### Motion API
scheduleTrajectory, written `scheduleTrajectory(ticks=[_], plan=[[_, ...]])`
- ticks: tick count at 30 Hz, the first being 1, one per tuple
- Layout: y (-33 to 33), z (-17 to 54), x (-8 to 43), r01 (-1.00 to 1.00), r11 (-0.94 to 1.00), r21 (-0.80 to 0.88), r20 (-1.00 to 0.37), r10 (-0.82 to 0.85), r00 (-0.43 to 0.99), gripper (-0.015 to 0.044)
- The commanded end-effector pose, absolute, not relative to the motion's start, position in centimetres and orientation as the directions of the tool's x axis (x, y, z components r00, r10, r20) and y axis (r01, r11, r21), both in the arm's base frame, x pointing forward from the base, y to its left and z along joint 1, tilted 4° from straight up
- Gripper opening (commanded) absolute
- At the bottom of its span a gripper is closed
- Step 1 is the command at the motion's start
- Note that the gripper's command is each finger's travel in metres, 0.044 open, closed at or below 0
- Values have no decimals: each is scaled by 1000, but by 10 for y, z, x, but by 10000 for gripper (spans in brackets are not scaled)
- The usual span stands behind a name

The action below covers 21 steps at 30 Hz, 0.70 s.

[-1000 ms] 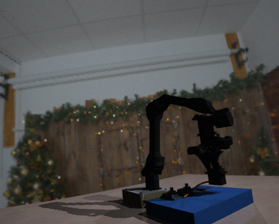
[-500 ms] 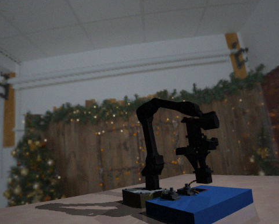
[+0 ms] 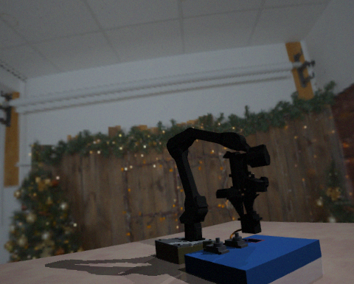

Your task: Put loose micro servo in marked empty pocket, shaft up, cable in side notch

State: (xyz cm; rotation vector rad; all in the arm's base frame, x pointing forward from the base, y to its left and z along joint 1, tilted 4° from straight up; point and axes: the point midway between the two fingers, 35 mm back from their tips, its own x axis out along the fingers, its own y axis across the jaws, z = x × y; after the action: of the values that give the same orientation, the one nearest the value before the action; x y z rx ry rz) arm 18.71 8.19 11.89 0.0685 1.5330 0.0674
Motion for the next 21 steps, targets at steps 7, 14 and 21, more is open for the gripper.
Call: scheduleTrajectory(ticks=[7,14,21], plan=[[82,104,187,4,997,82,-996,82,37,0],[82,103,187,4,997,82,-996,82,36,0],[82,103,187,4,997,82,-996,82,36,0]])
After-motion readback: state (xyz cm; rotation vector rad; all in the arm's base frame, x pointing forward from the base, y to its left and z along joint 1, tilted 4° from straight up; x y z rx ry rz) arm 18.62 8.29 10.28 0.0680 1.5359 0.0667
